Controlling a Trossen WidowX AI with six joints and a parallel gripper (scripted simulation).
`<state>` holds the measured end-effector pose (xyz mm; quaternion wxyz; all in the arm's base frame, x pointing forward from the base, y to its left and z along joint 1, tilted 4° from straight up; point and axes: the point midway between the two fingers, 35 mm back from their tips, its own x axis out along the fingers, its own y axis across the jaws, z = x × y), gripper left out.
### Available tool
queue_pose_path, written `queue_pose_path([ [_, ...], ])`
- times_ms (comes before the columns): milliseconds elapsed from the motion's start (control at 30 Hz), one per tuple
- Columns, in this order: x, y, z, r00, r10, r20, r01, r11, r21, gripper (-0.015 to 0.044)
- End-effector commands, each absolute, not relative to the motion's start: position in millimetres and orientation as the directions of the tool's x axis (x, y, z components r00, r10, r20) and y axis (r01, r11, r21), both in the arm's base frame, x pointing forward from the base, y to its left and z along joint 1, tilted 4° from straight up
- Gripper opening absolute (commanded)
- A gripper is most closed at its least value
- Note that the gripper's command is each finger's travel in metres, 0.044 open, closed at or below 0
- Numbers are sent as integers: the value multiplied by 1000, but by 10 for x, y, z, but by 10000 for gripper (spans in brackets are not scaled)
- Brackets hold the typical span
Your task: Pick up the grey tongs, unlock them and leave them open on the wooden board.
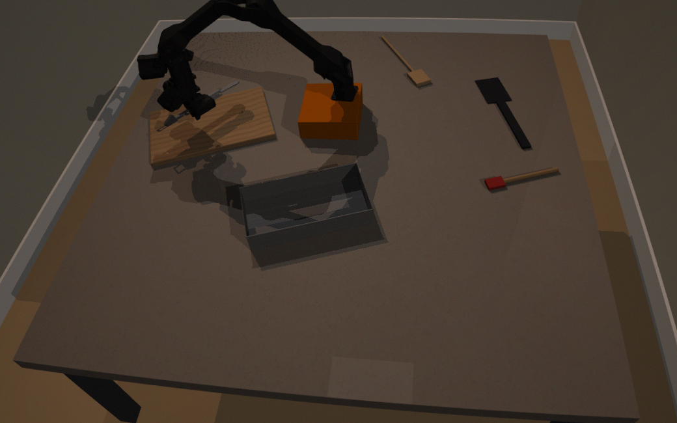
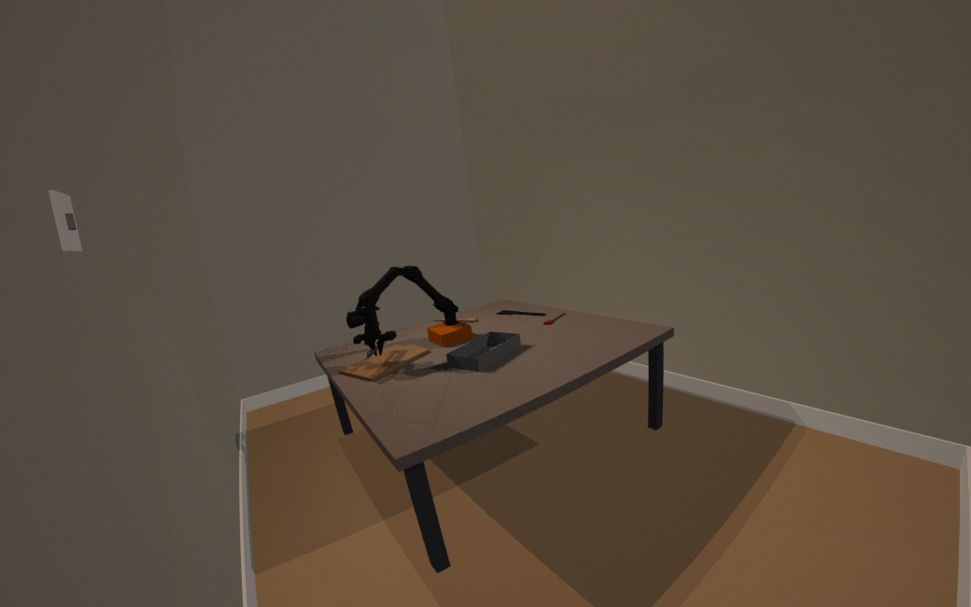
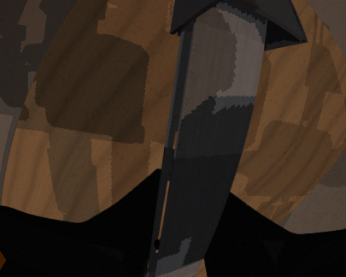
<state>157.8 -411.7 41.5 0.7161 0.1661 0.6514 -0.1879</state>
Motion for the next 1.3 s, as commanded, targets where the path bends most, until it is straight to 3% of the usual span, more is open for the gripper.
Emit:
queue_pose_path([
  [0, 1578, -4119, 420, 81, -53, -995, 486, 874, -7, 165],
  [367, 1578, -4119, 420, 81, -53, -995, 486, 874, -7, 440],
  [567, 1690, -3986, 465, 81, -52, -995, 485, 874, -7, 440],
  [900, 2275, -2803, 712, 82, -45, -996, 483, 876, 0, 440],
  [1267, 2258, -2787, 1121, 87, -41, -995, 466, 885, 4, 440],
])
